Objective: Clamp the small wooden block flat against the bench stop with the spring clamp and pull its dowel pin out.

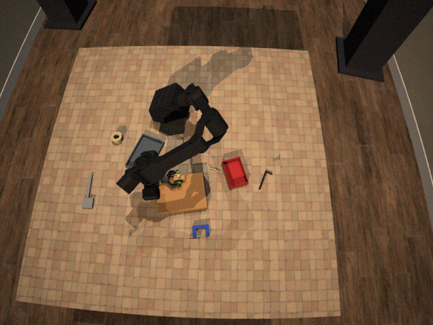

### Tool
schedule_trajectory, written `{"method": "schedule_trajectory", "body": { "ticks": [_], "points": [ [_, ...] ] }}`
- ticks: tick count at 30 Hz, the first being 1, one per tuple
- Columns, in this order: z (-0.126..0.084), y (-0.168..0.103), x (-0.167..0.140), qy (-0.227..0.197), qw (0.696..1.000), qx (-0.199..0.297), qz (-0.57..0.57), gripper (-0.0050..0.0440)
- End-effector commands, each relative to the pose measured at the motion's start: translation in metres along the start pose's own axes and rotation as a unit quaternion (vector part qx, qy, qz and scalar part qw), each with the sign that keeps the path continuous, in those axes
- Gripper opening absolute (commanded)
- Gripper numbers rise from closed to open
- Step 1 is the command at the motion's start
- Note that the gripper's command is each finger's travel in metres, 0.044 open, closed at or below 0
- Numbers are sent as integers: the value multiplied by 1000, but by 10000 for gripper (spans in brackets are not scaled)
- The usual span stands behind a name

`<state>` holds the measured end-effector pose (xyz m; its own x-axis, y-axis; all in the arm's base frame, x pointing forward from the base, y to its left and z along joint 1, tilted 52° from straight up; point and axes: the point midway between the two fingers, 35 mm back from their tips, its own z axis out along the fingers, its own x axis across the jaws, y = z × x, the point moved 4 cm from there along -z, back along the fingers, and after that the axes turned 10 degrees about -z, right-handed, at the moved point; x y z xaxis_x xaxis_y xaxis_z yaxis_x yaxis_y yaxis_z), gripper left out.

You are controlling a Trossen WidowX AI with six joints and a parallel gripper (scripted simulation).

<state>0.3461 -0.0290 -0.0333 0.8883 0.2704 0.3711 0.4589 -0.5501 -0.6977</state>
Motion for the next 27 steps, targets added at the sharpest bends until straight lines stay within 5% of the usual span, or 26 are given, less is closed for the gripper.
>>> {"method": "schedule_trajectory", "body": {
  "ticks": [1,16,27],
  "points": [
    [1,1,2,5,1000,-1,1,0],
    [2,1,2,5,1000,-1,1,0],
    [2,1,2,5,1000,-1,1,90]
  ]
}}
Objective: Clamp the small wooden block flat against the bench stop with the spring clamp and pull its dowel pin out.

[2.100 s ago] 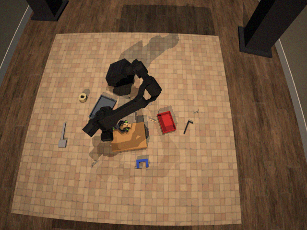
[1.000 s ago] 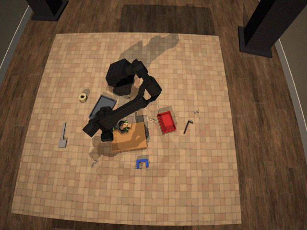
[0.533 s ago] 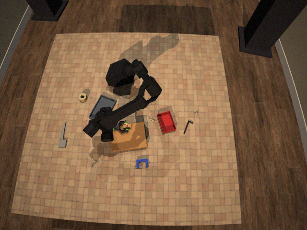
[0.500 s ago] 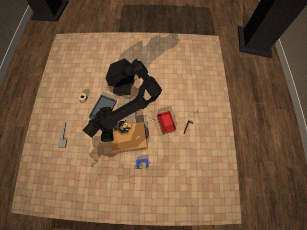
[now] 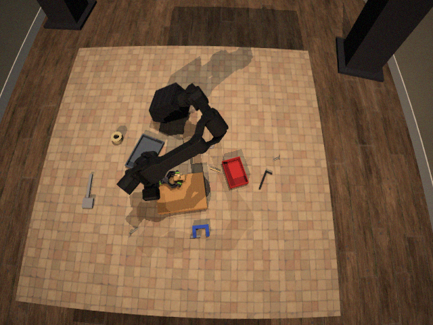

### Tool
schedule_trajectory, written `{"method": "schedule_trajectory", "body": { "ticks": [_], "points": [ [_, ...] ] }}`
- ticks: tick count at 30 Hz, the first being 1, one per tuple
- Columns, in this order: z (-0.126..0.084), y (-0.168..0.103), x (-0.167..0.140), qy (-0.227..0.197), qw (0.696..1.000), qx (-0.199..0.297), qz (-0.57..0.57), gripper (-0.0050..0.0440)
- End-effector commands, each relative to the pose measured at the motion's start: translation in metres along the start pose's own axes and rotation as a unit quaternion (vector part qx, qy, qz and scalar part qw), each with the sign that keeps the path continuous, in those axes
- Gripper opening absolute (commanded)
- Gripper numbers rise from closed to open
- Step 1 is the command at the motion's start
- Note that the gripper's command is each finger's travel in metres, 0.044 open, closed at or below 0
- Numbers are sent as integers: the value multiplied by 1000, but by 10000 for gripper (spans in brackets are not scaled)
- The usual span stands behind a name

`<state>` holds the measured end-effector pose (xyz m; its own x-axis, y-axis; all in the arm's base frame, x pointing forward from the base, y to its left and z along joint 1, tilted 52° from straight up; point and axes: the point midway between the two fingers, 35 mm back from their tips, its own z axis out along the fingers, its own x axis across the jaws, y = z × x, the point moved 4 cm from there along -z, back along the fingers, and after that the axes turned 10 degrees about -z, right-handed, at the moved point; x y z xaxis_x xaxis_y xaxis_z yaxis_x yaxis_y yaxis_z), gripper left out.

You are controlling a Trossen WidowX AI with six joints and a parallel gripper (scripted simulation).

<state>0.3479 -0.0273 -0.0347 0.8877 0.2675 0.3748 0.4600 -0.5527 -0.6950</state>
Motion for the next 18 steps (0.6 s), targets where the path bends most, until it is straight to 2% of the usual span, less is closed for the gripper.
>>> {"method": "schedule_trajectory", "body": {
  "ticks": [1,12,14,18],
  "points": [
    [0,0,0,2,1000,0,1,100],
    [0,0,0,2,1000,0,1,210],
    [0,0,0,2,1000,0,1,210],
    [0,0,0,-1,1000,1,0,250]
  ]
}}
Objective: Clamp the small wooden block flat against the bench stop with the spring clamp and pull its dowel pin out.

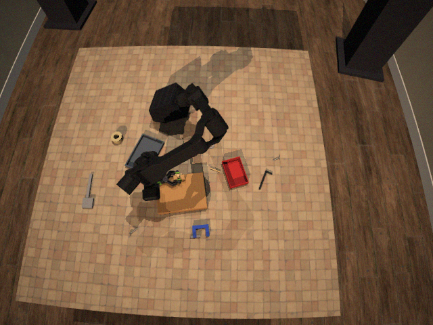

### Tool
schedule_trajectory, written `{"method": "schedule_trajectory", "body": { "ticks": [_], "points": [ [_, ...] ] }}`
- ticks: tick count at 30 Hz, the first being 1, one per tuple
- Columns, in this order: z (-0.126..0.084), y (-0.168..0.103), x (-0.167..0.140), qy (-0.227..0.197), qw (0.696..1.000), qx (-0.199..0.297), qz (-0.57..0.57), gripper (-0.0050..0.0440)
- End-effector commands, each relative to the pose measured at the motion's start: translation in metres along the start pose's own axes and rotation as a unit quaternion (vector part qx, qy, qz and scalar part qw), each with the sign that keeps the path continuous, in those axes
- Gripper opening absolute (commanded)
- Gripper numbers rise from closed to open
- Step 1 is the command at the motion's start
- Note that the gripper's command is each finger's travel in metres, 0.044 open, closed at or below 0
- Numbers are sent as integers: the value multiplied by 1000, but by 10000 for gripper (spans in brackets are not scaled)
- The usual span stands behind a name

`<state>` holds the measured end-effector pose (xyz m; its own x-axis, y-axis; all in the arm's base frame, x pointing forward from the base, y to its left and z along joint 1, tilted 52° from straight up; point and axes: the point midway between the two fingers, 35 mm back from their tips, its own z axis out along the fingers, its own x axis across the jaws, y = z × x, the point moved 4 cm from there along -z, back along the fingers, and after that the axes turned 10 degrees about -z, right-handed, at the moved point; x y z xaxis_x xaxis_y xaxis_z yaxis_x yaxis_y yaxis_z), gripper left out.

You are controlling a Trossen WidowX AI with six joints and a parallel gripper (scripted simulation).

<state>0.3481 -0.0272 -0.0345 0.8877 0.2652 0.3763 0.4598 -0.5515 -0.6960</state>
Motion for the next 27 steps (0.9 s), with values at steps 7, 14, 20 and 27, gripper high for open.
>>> {"method": "schedule_trajectory", "body": {
  "ticks": [7,14,20,27],
  "points": [
    [0,0,-1,-2,1000,0,0,320],
    [0,0,-1,-2,1000,0,0,370],
    [0,0,-1,-2,1000,0,0,405],
    [0,0,-1,-2,1000,0,0,440]
  ]
}}
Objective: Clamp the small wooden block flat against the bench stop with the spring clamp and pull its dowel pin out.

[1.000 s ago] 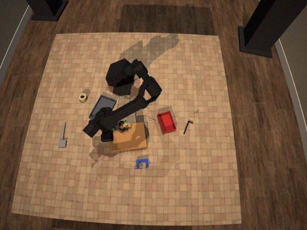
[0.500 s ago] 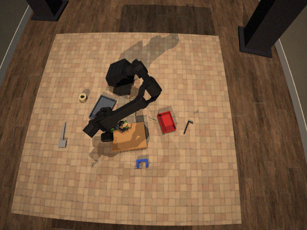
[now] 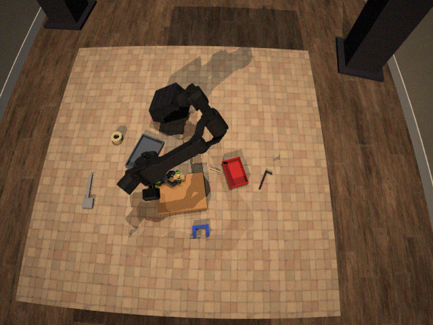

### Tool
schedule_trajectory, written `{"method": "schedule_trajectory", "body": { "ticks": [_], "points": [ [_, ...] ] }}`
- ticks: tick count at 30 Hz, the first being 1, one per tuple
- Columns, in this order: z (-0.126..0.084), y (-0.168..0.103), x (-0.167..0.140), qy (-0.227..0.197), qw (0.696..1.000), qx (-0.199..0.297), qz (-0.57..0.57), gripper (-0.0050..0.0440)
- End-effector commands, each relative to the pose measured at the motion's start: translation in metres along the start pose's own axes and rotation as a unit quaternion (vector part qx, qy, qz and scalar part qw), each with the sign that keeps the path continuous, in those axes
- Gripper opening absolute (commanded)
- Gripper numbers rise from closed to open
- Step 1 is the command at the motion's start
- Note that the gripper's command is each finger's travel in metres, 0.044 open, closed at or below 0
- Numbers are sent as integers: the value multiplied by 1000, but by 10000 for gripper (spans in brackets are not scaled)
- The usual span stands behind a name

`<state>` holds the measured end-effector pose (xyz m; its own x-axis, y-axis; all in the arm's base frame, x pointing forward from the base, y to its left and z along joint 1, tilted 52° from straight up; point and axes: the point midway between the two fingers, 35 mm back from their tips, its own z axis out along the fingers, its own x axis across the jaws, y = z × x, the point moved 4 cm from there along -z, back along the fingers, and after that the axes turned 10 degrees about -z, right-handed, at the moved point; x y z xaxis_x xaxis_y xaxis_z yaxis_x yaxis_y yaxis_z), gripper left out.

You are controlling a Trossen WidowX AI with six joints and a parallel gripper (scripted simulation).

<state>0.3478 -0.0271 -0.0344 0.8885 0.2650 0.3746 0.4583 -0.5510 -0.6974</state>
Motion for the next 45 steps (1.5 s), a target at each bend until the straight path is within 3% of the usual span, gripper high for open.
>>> {"method": "schedule_trajectory", "body": {
  "ticks": [1,5,35,45],
  "points": [
    [0,0,0,-2,1000,-1,-1,440],
    [-2,0,0,-2,1000,-1,0,440],
    [-83,1,1,-1,1000,-2,0,440],
    [-100,-1,0,0,1000,0,0,440]
  ]
}}
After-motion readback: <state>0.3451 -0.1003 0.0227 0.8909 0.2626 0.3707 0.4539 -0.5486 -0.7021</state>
